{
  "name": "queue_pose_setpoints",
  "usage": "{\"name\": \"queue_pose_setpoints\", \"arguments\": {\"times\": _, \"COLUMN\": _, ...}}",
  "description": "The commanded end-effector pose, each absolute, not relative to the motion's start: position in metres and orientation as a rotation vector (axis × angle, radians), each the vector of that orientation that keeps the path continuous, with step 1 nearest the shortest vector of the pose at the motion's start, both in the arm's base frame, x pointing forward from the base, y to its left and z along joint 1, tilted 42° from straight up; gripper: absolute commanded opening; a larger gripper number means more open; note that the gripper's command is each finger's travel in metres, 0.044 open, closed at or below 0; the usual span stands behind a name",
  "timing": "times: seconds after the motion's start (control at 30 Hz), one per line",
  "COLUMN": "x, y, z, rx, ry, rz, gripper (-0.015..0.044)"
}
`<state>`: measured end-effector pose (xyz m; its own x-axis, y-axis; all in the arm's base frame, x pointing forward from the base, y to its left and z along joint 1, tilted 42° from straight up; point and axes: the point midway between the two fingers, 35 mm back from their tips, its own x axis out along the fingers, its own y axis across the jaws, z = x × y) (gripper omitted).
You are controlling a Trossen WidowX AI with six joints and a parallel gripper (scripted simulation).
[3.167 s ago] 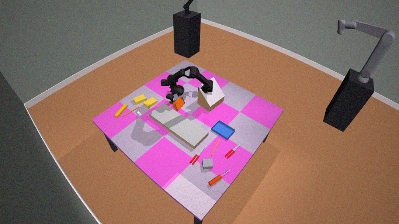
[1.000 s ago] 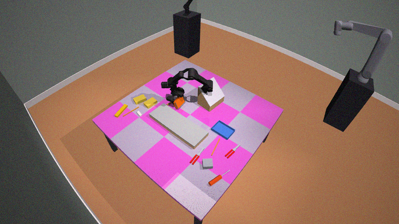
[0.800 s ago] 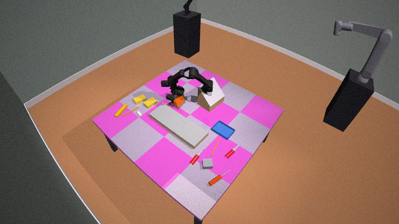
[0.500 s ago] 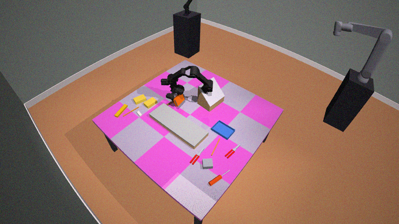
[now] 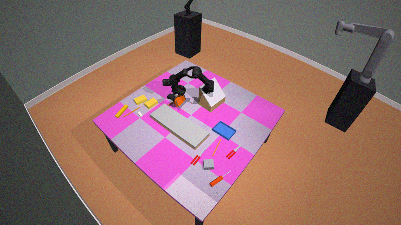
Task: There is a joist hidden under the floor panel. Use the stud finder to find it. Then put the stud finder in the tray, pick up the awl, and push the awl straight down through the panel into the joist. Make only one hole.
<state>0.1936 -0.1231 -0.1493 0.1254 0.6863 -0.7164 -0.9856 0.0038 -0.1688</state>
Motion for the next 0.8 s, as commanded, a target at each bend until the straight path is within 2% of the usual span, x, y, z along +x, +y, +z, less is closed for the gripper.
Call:
{"name": "queue_pose_setpoints", "arguments": {"times": 0.0, "x": 0.1932, "y": -0.1229, "z": -0.1486, "rx": -0.764, "ry": 0.526, "rz": 1.396, "gripper": 0.0000}}
{"name": "queue_pose_setpoints", "arguments": {"times": 0.77, "x": 0.1929, "y": -0.1187, "z": -0.1487, "rx": -0.830, "ry": 0.603, "rz": 1.368, "gripper": 0.0000}}
